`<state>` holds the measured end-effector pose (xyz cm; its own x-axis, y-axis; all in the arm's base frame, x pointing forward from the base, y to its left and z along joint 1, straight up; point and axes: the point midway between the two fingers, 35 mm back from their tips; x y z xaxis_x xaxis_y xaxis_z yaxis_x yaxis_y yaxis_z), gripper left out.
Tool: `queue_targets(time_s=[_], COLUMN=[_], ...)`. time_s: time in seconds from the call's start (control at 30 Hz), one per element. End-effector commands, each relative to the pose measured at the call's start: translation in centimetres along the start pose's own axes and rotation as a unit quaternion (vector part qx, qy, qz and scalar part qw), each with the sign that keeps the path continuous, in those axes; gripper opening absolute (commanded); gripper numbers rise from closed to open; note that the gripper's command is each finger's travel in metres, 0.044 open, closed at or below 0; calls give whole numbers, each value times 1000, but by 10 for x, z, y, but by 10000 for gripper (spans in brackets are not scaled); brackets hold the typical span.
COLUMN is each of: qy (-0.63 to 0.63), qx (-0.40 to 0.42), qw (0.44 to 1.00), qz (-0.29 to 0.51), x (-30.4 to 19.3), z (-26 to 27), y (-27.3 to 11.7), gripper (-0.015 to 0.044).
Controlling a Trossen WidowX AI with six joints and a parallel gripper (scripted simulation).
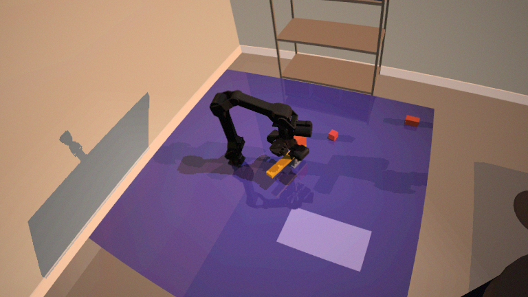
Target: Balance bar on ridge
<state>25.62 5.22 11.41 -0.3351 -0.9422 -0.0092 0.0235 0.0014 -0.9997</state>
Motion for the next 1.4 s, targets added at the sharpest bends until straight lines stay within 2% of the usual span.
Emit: queue_targets(time_s=[0.0,1.37], qy=[-1,-1], qx=[-1,-1], qw=[1000,1000], qz=[1,1], x=[-1,-1], z=[0,0], y=[1,4], gripper=[0,0])
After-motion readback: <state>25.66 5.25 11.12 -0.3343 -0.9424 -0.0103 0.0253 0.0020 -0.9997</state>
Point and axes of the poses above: the point midway between the two fingers, 35 mm back from their tips, its own y axis out along the fingers, its own z axis across the jaws, x = y × z, and after that the axes turned 2 degrees about y, right-handed
